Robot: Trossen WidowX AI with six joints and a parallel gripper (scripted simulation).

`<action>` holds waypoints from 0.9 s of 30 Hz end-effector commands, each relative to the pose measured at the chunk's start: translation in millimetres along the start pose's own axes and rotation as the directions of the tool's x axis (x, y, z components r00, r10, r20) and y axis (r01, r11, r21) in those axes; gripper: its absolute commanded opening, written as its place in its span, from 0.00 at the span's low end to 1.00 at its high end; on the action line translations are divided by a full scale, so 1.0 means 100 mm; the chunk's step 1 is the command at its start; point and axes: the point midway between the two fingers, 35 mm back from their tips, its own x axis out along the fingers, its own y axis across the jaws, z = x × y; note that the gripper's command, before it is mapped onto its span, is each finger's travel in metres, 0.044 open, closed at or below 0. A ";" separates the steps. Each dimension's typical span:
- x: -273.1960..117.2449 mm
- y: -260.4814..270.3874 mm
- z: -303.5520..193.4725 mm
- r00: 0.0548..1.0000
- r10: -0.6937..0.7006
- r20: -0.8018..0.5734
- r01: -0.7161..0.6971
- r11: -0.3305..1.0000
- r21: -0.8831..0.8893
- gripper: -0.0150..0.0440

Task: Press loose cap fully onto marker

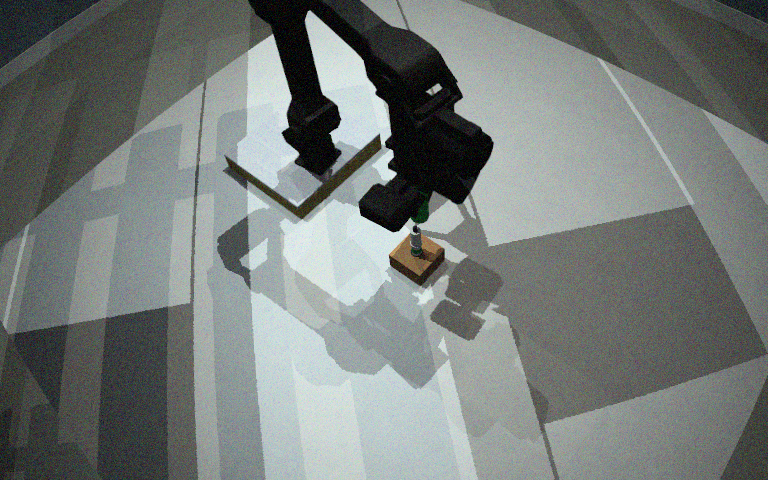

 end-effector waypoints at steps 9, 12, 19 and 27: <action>0.00 -0.12 -0.01 1.000 -0.001 0.001 0.001 1.000 -0.002 0.25; 0.01 -0.12 -0.01 1.000 -0.001 0.001 0.001 1.000 -0.002 0.25; 0.11 -0.12 0.00 1.000 -0.001 0.001 0.001 1.000 -0.002 0.25; 0.24 -0.12 0.00 1.000 -0.001 0.001 0.001 1.000 -0.002 0.25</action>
